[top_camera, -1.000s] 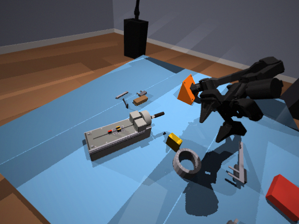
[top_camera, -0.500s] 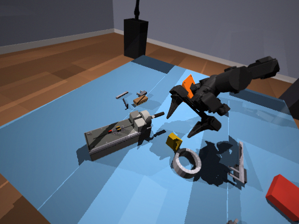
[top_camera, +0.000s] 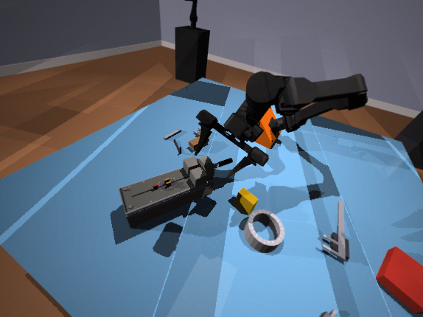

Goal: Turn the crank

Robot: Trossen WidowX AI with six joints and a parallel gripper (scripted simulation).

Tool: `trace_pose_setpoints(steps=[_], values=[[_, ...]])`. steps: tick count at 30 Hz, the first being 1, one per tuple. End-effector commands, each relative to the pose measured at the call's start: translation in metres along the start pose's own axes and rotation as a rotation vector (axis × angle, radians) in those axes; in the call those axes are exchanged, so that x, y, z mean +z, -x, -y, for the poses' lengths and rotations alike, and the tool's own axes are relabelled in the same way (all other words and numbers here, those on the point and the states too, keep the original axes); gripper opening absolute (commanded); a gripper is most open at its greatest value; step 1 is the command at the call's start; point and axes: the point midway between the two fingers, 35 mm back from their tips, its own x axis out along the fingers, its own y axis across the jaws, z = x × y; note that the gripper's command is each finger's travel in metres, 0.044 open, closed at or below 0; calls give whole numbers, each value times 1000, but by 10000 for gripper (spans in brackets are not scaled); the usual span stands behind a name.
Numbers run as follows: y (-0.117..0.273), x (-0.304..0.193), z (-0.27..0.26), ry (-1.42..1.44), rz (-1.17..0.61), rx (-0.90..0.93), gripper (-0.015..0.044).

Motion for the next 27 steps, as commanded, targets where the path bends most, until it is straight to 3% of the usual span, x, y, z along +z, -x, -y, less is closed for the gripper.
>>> trace_pose_setpoints(steps=[1,14,27], values=[[-2,-3,24,-55,-13,23,440],[-11,-33,104,-271,-52,122,440],[-50,-69,90,-275,-51,125,440]])
